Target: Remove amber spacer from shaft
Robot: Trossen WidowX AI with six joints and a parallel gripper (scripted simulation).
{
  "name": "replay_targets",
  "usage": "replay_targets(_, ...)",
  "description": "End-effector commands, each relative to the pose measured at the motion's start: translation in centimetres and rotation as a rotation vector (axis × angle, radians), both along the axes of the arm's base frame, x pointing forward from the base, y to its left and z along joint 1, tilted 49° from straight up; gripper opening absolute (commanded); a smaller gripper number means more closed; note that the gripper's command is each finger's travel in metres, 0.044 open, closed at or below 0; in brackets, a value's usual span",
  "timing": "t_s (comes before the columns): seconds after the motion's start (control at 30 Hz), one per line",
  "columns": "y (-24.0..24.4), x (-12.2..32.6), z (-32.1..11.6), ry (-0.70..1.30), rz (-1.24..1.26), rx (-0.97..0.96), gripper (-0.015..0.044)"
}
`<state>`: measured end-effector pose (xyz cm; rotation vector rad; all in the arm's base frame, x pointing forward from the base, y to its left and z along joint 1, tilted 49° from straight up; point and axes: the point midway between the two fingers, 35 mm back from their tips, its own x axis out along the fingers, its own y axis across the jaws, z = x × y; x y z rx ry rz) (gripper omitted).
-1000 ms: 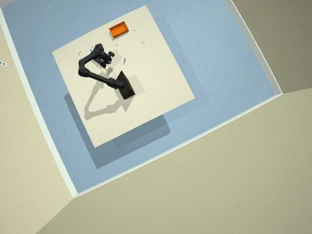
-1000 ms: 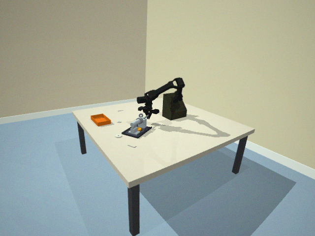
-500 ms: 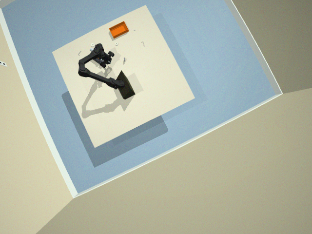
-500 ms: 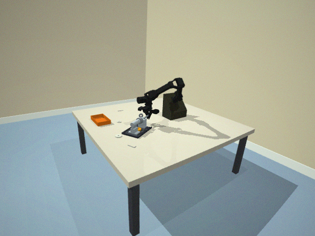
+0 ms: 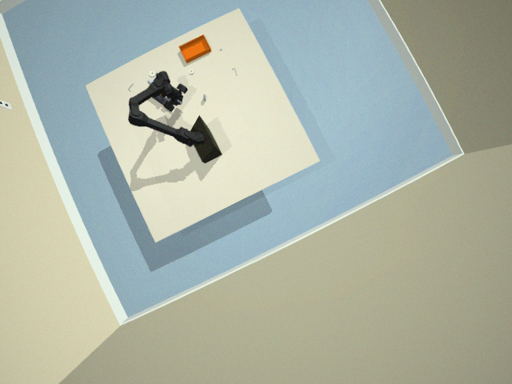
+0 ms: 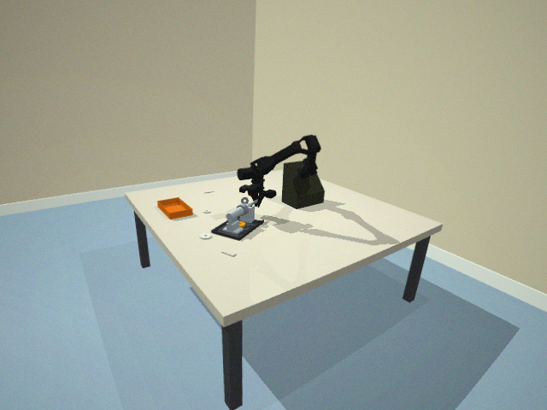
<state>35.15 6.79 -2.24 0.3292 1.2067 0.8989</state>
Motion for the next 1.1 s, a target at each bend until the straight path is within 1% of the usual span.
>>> replay_targets(0.0, 0.04, 0.24, 0.13, -0.005, -0.001, 0.004, 0.0)
replay_targets(1.07, 0.13, 0.61, 0.29, -0.006, -0.001, 0.004, 0.0)
